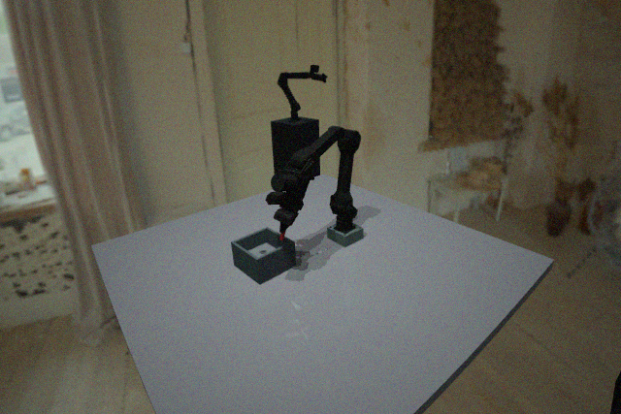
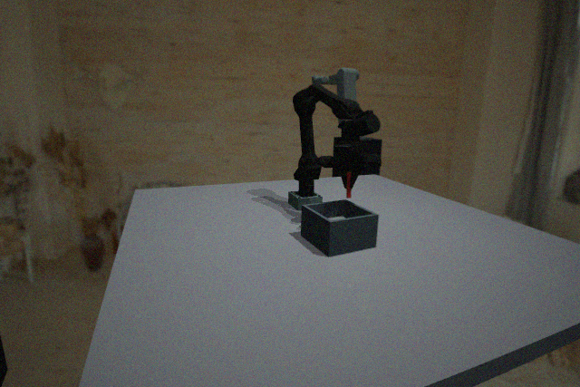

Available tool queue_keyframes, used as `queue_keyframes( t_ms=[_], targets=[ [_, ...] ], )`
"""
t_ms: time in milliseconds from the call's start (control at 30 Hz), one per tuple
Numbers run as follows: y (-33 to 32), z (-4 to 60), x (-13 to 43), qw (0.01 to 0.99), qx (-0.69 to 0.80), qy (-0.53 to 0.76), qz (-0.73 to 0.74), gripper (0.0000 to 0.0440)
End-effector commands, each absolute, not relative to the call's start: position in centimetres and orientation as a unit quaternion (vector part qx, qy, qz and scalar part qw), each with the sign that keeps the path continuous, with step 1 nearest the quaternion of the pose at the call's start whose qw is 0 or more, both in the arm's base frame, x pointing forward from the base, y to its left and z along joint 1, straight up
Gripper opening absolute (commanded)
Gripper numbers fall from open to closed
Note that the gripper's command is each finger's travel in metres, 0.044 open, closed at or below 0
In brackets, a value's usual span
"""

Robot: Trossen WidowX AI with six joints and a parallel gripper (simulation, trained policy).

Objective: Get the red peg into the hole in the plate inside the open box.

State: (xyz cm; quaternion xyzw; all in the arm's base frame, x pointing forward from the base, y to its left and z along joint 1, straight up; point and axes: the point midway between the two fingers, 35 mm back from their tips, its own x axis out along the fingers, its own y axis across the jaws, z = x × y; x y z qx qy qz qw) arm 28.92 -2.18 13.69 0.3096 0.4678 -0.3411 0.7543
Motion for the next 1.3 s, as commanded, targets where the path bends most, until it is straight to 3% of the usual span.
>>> queue_keyframes(
  t_ms=[0, 833, 900, 1067, 1267],
  targets=[
    [-3.3, 13.3, 29.6, 0.750, 0.313, 0.467, -0.349, 0.0000],
    [-8.5, 8.8, 33.0, 0.711, 0.341, 0.483, -0.379, 0.0008],
    [-8.7, 8.2, 33.1, 0.708, 0.338, 0.490, -0.380, 0.0027],
    [-9.2, 7.0, 33.3, 0.704, 0.325, 0.506, -0.378, 0.0139],
    [-9.9, 6.9, 34.5, 0.706, 0.310, 0.514, -0.377, 0.0180]
  ],
)
